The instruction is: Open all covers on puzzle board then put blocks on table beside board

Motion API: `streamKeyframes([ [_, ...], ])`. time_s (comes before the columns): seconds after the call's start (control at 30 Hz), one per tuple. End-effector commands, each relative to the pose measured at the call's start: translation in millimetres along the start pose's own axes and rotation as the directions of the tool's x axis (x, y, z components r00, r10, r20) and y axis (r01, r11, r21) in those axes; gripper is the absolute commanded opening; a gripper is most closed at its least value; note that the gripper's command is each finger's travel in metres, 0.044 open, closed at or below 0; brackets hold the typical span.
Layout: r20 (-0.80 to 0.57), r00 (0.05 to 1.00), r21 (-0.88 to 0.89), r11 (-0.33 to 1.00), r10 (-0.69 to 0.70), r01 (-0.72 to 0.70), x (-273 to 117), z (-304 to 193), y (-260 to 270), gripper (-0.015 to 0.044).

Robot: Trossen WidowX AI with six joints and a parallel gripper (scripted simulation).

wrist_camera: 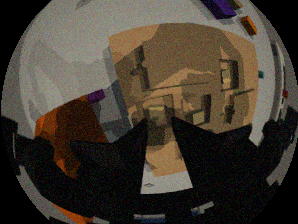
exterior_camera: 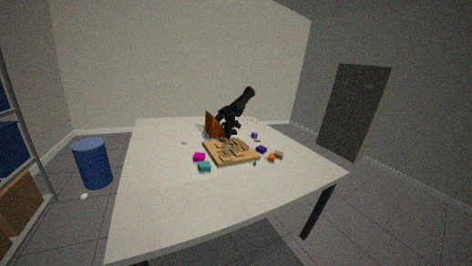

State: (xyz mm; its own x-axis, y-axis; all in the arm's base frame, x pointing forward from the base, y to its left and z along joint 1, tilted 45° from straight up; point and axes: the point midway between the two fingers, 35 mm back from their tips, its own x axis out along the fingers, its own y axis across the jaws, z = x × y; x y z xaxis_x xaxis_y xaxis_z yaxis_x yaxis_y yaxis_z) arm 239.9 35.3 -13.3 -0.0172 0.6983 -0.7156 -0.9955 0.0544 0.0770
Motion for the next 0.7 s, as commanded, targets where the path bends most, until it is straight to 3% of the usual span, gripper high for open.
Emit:
streamKeyframes([
  [0.0, 0.006, 1.0, 0.006, 1.0, 0.003, -0.003, 5, 1, 1, 0.0144],
  [0.67, 0.007, 1.0, 0.005, 1.0, 0.003, -0.003, 18, 2, 2, 0.0144],
])
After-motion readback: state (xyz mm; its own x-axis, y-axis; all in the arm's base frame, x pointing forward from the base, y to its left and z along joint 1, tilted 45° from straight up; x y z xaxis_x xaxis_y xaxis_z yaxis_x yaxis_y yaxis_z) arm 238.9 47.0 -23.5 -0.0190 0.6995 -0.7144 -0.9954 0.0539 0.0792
